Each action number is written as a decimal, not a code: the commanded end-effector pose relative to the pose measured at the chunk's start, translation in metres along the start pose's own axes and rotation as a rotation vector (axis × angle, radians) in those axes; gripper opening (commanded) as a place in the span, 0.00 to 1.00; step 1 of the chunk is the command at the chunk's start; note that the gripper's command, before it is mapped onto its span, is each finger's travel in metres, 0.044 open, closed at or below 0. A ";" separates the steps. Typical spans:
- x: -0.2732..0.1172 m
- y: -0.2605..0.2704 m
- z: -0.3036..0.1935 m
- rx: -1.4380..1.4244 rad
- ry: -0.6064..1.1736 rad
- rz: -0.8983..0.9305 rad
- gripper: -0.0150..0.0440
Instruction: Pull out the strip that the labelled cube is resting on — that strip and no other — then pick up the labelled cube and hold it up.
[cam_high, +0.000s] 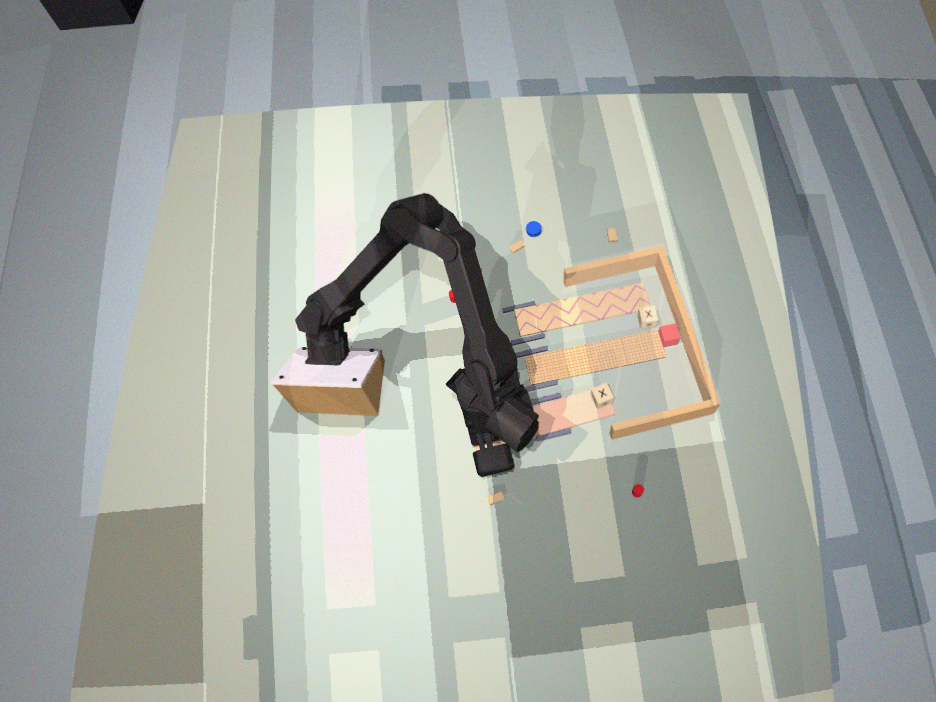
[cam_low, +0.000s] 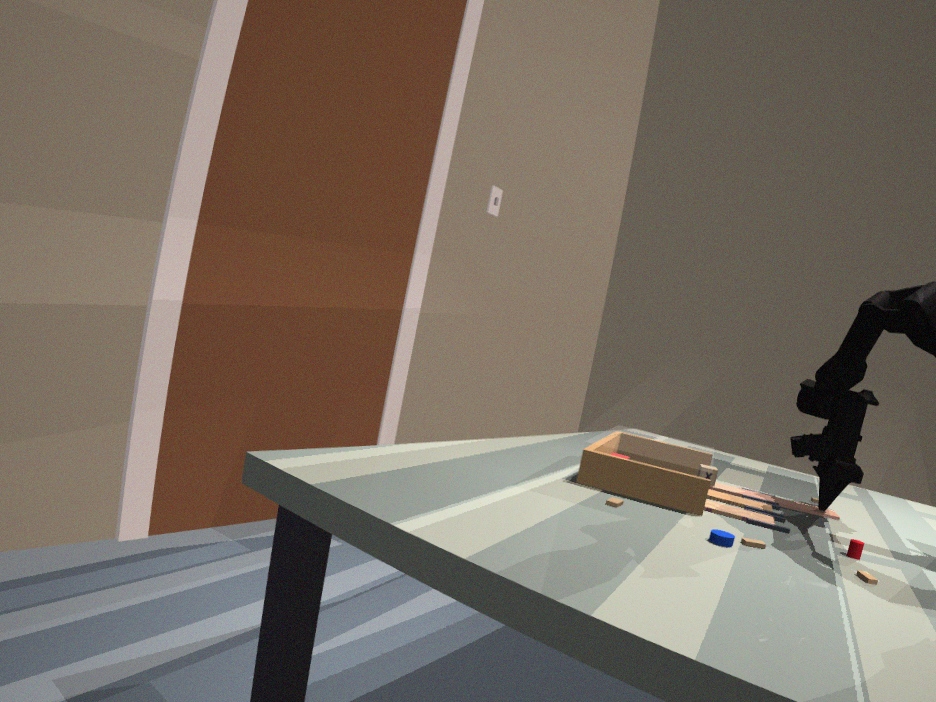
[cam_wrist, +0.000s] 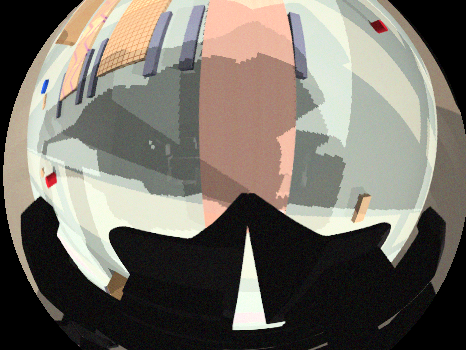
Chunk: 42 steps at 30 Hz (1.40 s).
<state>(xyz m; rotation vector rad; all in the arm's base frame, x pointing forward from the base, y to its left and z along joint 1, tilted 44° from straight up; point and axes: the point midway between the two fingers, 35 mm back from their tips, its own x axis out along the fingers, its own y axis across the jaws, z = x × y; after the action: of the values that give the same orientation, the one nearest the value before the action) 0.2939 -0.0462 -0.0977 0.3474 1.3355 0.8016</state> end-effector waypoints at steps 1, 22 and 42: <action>0.005 0.004 -0.014 0.005 0.023 0.009 0.25; 0.004 0.003 -0.048 0.006 0.024 0.009 0.25; -0.041 -0.003 -0.050 0.006 0.024 0.005 0.25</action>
<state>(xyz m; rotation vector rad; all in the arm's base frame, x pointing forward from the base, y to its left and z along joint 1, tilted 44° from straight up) 0.2401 -0.0641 -0.1010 0.3637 1.3680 0.8152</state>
